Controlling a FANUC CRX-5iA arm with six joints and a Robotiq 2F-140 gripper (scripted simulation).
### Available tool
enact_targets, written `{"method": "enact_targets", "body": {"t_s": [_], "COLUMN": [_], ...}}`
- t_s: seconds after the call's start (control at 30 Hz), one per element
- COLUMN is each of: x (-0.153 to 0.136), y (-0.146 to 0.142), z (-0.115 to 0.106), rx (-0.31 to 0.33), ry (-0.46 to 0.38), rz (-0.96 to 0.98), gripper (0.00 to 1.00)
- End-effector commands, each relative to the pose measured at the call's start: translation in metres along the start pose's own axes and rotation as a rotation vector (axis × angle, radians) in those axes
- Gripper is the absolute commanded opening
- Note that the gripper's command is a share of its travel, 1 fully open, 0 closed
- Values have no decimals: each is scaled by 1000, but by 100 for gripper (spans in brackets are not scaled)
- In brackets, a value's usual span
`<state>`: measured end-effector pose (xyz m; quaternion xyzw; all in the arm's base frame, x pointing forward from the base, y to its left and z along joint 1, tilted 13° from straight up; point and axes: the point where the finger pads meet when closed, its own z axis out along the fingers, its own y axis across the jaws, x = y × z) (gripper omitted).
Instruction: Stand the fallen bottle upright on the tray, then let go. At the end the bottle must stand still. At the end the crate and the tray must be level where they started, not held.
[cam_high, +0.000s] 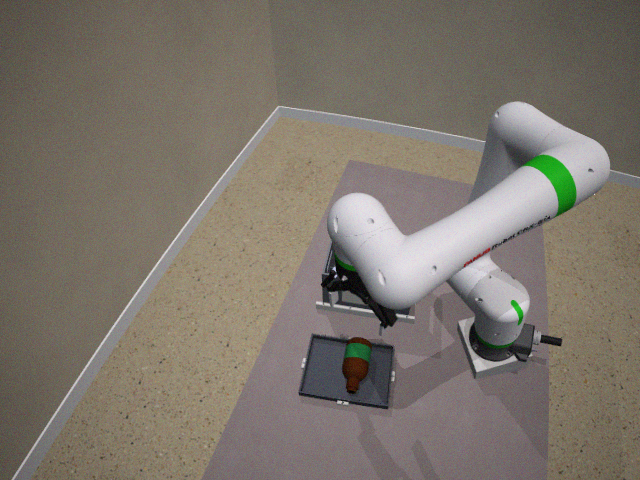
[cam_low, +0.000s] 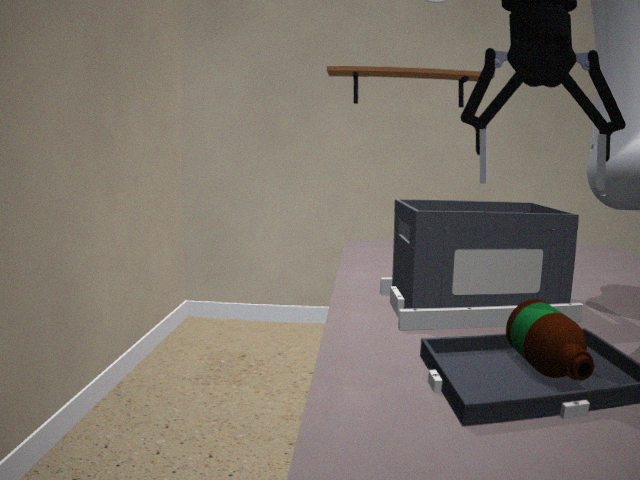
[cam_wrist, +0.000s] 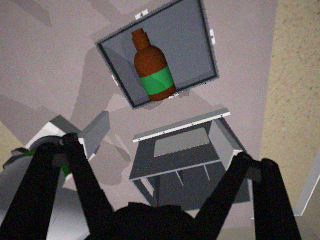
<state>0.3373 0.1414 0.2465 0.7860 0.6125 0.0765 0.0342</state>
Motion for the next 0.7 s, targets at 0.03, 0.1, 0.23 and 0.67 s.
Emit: {"method": "enact_targets", "body": {"t_s": [0.03,0.1,0.23,0.67], "x": [42,42,73,87], "y": [-21,-21,-43,-55], "z": [7,7,11,13], "rx": [-16,-16,-25,-31], "ry": [33,33,61,75], "rz": [-204,-204,-368,-449], "gripper": [100,100,100,0]}}
